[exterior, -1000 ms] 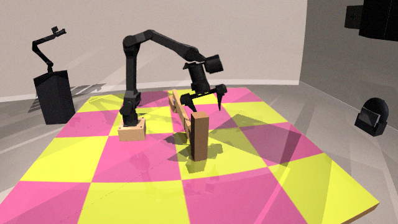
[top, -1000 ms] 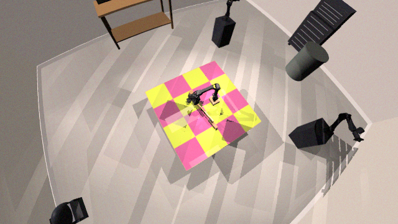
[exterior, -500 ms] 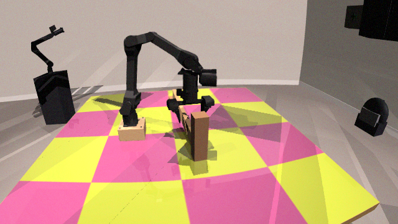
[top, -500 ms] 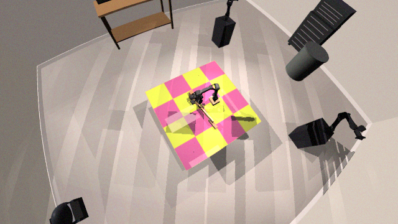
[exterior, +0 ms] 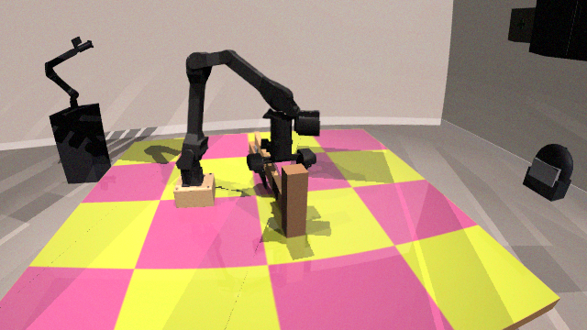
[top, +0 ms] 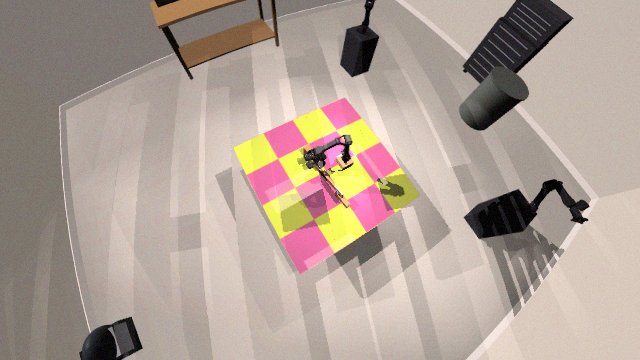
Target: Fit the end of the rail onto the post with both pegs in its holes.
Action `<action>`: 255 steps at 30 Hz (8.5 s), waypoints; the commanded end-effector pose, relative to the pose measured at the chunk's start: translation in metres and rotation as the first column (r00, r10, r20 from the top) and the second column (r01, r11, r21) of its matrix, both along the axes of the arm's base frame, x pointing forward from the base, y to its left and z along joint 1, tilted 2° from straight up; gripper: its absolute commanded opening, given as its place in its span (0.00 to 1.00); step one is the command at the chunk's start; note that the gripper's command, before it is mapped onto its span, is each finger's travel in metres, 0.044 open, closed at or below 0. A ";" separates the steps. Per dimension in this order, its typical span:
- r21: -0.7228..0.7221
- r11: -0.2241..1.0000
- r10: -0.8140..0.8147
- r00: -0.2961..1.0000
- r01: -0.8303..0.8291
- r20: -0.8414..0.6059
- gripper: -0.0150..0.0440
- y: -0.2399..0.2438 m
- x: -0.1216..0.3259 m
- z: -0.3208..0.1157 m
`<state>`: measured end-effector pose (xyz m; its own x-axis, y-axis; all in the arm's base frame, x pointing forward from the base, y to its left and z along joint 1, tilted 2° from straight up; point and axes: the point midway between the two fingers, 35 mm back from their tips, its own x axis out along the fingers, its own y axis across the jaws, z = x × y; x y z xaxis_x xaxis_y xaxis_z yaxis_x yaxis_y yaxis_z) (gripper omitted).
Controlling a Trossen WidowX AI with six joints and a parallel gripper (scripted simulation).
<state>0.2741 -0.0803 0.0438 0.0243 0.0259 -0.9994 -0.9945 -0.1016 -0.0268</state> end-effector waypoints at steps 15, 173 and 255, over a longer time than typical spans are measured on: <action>0.008 1.000 0.003 1.000 -0.003 -0.003 1.00 0.003 -0.001 -0.030; 0.008 1.000 0.003 1.000 -0.003 -0.002 0.25 0.001 0.001 -0.003; 0.007 1.000 0.003 1.000 -0.003 -0.002 0.25 -0.008 0.000 -0.001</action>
